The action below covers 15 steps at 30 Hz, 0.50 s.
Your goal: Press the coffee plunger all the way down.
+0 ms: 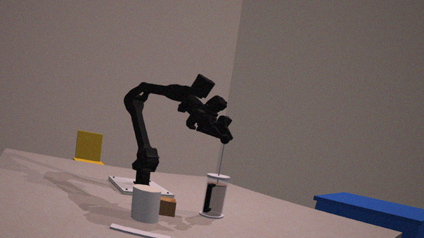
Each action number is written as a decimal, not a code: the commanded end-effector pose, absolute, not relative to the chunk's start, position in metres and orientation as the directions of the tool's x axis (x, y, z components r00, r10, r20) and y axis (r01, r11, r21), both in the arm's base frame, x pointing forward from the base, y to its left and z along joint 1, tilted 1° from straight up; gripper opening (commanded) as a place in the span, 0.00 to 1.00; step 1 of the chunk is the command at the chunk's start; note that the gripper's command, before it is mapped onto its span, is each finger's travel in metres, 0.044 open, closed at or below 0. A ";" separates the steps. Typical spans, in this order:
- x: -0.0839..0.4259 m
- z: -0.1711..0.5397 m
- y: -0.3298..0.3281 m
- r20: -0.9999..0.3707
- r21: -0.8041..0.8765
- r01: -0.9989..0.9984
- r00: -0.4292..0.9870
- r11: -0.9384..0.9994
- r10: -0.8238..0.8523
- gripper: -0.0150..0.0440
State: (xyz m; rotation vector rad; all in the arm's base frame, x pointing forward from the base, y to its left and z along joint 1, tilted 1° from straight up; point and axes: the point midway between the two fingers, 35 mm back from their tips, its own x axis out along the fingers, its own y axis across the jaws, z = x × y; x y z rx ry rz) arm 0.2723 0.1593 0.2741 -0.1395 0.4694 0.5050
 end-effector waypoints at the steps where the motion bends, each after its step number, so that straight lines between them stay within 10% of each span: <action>1: 0.272 0.272 0.160 -0.468 -0.012 -0.497 0.770 0.868 0.434 0.56; 15: 0.273 0.271 0.160 -0.468 -0.012 -0.497 0.770 0.868 0.434 0.46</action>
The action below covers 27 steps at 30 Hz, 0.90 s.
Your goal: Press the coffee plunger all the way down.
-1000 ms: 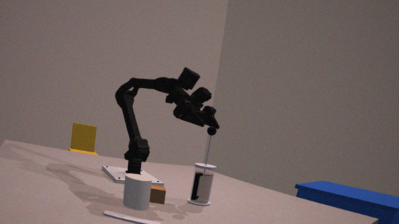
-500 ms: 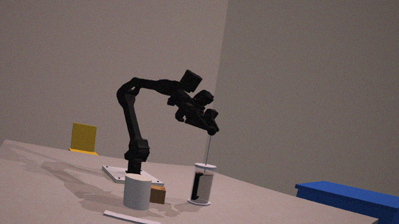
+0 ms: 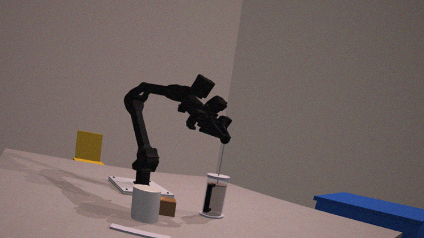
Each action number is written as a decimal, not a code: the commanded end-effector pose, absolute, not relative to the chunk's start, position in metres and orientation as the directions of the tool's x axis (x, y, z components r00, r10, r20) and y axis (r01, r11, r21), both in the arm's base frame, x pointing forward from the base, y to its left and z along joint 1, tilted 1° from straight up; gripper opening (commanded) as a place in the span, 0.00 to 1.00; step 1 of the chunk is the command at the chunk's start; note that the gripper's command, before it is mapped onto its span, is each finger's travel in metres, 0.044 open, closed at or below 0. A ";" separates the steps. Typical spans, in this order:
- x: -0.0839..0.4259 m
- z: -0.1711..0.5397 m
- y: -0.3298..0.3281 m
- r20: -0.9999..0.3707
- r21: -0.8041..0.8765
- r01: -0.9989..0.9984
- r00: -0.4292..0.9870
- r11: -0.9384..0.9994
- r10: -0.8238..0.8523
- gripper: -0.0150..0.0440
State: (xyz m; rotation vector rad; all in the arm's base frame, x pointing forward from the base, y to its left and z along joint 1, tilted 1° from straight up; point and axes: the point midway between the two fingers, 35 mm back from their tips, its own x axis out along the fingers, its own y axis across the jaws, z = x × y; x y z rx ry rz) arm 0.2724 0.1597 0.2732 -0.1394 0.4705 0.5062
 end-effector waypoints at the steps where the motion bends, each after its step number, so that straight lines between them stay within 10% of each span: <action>1: 0.273 0.270 0.160 -0.468 -0.012 -0.497 0.770 0.868 0.434 0.46; 27: 0.280 0.228 0.163 -0.467 -0.012 -0.497 0.770 0.868 0.434 0.46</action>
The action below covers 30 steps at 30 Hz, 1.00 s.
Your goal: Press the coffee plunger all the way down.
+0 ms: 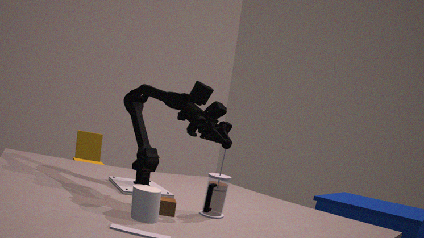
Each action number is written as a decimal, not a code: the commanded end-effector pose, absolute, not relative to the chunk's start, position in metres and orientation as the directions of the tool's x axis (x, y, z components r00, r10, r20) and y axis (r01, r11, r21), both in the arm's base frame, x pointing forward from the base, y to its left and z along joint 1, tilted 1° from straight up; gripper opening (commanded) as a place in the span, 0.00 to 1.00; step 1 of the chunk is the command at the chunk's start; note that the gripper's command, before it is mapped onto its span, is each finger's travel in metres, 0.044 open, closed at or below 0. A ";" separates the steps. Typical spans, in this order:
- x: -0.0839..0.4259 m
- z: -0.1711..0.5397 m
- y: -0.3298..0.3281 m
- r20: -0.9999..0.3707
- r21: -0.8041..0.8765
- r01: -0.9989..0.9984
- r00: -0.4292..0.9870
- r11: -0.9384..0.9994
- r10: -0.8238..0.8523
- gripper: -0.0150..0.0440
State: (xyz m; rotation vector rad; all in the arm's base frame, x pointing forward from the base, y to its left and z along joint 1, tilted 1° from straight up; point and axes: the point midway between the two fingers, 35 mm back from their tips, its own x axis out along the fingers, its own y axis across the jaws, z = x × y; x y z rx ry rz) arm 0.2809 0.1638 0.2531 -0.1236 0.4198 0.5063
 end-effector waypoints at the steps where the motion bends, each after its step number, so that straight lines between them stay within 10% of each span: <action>1: 0.280 0.227 0.164 -0.467 -0.012 -0.497 0.770 0.868 0.434 0.46; 30: 0.288 0.181 0.166 -0.466 -0.012 -0.497 0.770 0.868 0.435 0.46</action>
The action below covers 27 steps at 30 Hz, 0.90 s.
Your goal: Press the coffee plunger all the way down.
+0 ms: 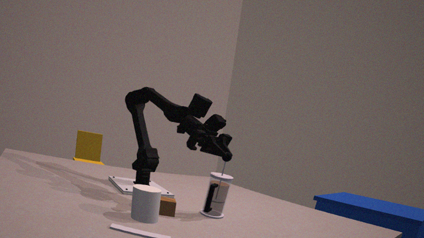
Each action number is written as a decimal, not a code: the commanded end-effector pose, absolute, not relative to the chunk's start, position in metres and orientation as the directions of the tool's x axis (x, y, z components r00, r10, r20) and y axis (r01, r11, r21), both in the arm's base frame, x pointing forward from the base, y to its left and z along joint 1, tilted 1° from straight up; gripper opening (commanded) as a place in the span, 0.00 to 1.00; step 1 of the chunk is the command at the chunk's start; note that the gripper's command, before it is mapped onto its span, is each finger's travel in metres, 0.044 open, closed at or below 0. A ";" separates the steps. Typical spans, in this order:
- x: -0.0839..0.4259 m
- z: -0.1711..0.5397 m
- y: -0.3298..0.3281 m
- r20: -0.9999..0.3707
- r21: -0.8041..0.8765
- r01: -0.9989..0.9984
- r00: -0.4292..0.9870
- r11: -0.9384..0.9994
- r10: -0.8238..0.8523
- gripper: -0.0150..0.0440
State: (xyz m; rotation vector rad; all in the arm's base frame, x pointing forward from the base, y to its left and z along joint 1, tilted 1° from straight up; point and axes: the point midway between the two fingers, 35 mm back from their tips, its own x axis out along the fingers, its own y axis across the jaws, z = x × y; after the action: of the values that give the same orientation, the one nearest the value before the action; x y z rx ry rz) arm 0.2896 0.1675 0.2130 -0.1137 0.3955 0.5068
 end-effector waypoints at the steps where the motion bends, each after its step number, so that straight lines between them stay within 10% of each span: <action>1: 0.288 0.180 0.167 -0.466 -0.012 -0.497 0.770 0.868 0.435 0.46; 27: 0.297 0.182 0.171 -0.466 -0.012 -0.497 0.771 0.868 0.435 0.46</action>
State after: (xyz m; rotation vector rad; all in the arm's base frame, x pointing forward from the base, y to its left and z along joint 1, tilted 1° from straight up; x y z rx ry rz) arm 0.2973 0.1709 0.1925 -0.1228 0.4370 0.5060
